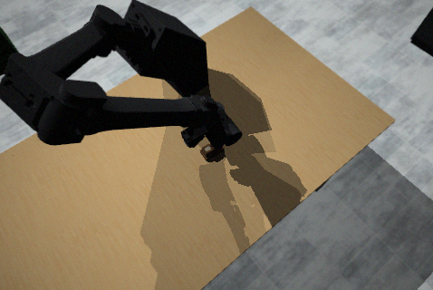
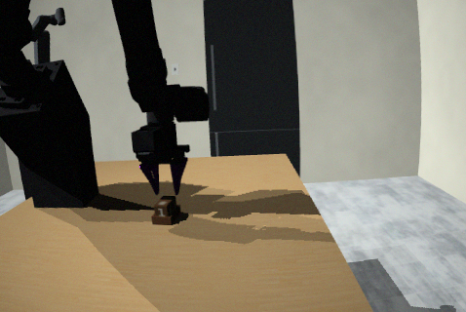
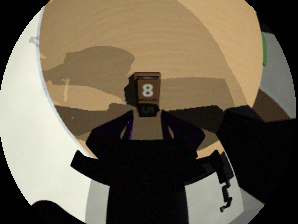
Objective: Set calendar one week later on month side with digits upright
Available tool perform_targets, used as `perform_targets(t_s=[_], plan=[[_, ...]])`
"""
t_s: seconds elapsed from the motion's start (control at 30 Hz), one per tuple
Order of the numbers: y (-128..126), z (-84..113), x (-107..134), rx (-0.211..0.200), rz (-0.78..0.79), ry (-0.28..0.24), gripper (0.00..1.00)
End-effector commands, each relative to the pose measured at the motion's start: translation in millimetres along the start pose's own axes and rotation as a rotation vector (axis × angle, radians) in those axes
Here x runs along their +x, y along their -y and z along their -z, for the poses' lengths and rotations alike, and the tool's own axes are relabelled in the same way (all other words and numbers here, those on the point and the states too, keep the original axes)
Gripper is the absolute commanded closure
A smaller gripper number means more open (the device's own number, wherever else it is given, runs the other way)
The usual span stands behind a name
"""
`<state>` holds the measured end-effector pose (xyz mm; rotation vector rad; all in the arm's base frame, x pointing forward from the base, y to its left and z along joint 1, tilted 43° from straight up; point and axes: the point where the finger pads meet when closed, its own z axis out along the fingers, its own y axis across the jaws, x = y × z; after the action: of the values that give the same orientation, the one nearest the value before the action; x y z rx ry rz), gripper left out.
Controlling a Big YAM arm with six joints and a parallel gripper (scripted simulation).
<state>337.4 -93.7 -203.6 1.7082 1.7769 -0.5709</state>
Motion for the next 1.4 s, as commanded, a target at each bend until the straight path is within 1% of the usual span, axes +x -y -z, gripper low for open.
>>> perform_targets(t_s=[0.0, 0.27, 0.4, 0.53, 0.57, 0.63, 0.7, 0.87, 0.93, 1.03, 1.1, 1.13, 1.23, 1.37], plan=[[6, 1.5, 3, -0.005, 0.017, -0.001, 0.55], [7, 1.0, 3, -0.004, 0.017, -0.001, 0.55], [11, -5.3, -1, 0.013, 0.01, 0.0, 0.55], [10, -7.2, -1, 0.011, 0.009, 0.0, 0.55], [1, -0.5, 5, -0.017, 0.022, -0.002, 0.55], [5, -11.4, 0, 0.005, 0.003, 0.0, 0.55], [2, -15.0, 0, 0.001, -0.001, 0.0, 0.55], [2, -23.5, 0, 0.001, -0.001, 0.0, 0.55], [1, -24.6, 2, -0.005, 0.006, -0.001, 0.55], [2, -30.0, 0, 0.001, 0.0, 0.001, 0.55], [2, -30.0, 0, 0.001, 0.0, 0.001, 0.55], [-14, -18.7, 0, -0.04, -0.001, 0.0, 0.55], [-5, -27.3, 0, -0.016, -0.001, 0.001, 0.55], [-2, -28.5, 0, -0.011, 0.001, 0.001, 0.55]])
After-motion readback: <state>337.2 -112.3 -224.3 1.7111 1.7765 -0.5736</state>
